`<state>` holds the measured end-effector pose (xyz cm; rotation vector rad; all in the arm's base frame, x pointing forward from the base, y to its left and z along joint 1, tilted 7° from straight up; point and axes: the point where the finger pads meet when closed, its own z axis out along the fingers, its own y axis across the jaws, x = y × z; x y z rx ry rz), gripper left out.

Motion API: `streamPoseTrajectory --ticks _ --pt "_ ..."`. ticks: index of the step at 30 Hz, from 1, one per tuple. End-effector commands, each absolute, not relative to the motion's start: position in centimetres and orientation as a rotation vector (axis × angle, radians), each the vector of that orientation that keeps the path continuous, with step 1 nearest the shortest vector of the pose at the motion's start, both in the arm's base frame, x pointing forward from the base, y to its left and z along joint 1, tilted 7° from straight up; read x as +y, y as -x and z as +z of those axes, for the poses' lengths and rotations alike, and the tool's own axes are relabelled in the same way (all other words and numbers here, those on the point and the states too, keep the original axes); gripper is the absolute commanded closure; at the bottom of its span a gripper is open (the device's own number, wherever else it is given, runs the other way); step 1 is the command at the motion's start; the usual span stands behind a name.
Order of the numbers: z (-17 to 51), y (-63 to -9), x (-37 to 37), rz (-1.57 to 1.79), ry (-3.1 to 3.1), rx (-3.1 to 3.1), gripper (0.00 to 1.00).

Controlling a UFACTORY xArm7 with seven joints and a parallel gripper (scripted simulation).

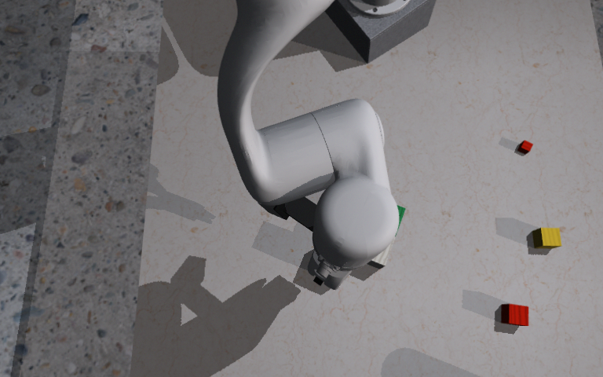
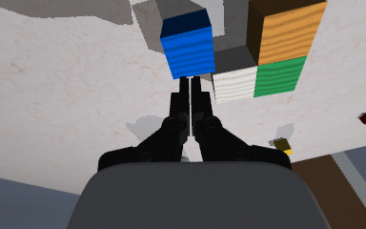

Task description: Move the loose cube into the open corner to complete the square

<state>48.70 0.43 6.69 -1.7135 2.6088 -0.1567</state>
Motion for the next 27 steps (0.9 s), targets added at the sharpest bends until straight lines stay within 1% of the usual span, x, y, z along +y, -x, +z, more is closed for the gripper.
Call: streamPoseTrajectory --ticks 1,13,16,18,19,27 --pt "6.7 -48.9 0.5 -0.162 1.529 2.717 1.0" --pt "6.0 -50.0 0.2 -0.117 0.618 3.039 1.0" --pt "6.0 -50.4 0.1 -0.102 0.399 3.07 1.0" --pt "6.0 -50.4 0.1 -0.102 0.399 3.07 1.0" --pt "6.0 -50.6 0.0 -0.092 0.183 3.086 1.0" --pt "6.5 -52.0 -0.3 -0.049 -0.37 3.054 1.0"
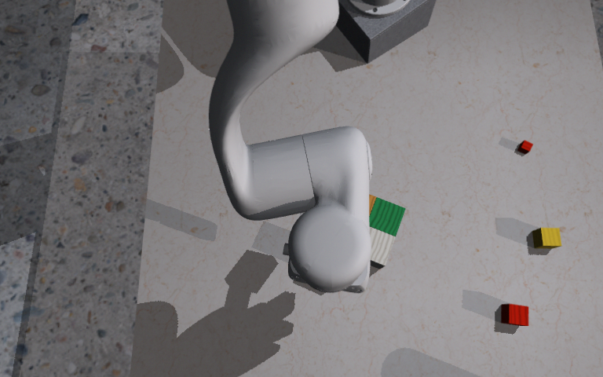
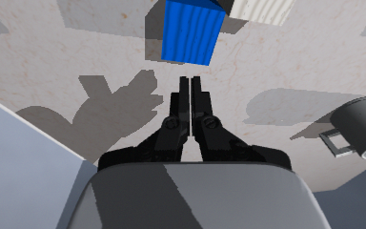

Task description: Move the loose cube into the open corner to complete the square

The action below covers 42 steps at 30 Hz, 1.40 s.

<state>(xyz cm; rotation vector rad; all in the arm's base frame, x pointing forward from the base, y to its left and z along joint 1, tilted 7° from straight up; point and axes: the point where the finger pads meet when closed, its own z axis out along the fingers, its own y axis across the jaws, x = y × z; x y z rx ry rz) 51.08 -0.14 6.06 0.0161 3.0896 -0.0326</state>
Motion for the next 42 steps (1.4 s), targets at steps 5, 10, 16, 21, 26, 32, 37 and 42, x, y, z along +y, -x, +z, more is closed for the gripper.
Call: streamPoseTrajectory --ticks 5,10,16,21,26,32,37,42 --pt "6.9 -52.7 -0.4 -0.019 -0.729 2.979 1.0" --pt "7.1 -53.1 -0.5 0.008 -1.061 2.87 1.0" --pt "7.5 -53.7 -0.6 0.038 -1.437 2.696 1.0" --pt "7.6 -53.8 -0.6 0.056 -1.743 2.505 1.0" --pt "7.7 -53.8 -0.6 0.059 -2.017 2.284 1.0" --pt "7.7 -53.8 -0.6 0.036 -2.278 2.005 1.0" --pt "7.7 -53.8 -0.6 0.018 -2.349 1.906 1.0" --pt "7.7 -53.8 -0.6 0.018 -2.349 1.906 1.0"
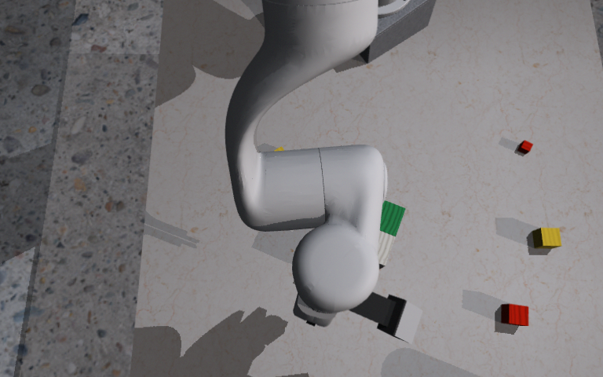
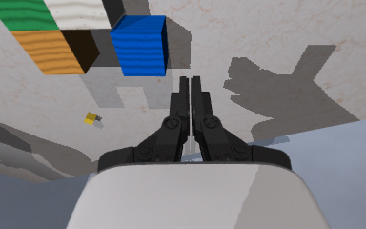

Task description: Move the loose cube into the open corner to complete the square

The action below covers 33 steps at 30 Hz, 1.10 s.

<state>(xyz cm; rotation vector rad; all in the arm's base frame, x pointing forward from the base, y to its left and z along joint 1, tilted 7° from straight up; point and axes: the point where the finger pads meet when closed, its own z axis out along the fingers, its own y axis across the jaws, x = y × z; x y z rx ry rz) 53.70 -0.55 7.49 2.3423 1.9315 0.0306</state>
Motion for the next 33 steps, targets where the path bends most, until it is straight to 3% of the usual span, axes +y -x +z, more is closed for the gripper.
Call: streamPoseTrajectory --ticks 1,33 --pt "7.7 -53.8 -0.6 0.018 -2.349 1.906 1.0" --pt "4.9 -54.1 -0.8 0.018 -2.349 1.906 1.0"
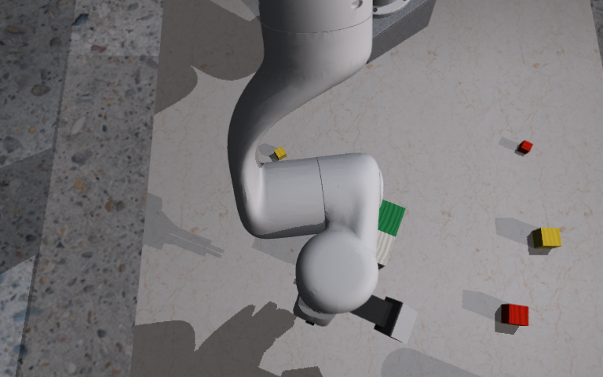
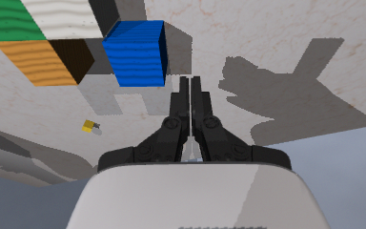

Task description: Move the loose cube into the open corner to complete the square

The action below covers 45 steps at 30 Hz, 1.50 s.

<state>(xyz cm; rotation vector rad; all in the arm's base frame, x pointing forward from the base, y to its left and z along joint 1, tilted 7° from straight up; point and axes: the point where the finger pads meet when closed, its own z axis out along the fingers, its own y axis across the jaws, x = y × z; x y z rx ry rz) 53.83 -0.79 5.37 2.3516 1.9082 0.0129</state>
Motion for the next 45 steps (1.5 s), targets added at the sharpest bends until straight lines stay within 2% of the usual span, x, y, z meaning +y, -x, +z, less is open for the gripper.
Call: streamPoseTrajectory --ticks 1,26,45 --pt "4.9 -54.1 -0.8 0.018 -2.349 1.906 1.0" --pt "-1.4 -54.6 -1.3 0.018 -2.349 1.906 1.0" --pt "-2.4 -54.7 -1.4 0.018 -2.349 1.906 1.0"
